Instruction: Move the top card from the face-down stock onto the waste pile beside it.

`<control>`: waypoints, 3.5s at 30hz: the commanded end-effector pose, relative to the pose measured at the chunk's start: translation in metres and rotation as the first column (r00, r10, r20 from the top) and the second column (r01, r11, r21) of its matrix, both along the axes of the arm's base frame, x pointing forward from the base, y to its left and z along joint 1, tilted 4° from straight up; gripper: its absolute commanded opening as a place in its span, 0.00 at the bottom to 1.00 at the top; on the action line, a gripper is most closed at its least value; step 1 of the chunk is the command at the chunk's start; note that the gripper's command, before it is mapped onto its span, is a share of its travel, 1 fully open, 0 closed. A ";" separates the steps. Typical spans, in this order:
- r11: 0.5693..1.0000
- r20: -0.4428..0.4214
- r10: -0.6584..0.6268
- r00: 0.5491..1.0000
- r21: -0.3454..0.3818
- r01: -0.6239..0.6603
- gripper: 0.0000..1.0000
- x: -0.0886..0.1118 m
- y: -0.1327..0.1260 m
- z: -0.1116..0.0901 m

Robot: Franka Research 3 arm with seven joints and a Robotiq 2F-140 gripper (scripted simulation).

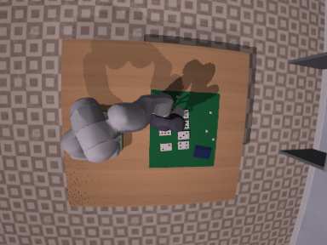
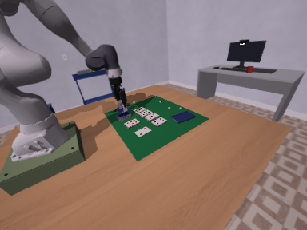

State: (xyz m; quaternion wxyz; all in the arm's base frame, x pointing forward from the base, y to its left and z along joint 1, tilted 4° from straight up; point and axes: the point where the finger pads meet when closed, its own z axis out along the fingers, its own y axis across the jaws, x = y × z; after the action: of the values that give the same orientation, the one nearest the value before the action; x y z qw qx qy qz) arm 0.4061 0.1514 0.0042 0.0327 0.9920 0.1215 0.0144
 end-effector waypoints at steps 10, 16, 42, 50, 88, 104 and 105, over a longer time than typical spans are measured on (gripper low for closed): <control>1.000 -0.016 -0.023 1.000 -0.002 0.023 0.43 -0.006 0.000 0.003; 1.000 -0.016 -0.023 1.000 -0.002 0.023 0.43 -0.006 0.000 0.003; 1.000 -0.016 -0.023 1.000 -0.002 0.023 0.43 -0.006 0.000 0.003; 1.000 -0.016 -0.024 1.000 -0.002 0.024 0.43 -0.006 -0.002 0.003; 0.995 -0.011 -0.104 0.995 0.000 0.104 0.43 0.011 -0.120 0.011; 0.995 -0.011 -0.104 0.995 0.000 0.104 0.43 0.011 -0.120 0.011; 0.995 -0.011 -0.104 0.995 0.000 0.104 0.43 0.011 -0.120 0.011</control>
State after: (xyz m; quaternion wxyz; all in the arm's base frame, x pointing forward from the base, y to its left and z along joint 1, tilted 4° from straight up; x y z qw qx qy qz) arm 0.4173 0.0321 0.0155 0.0320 0.9973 0.0664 0.0074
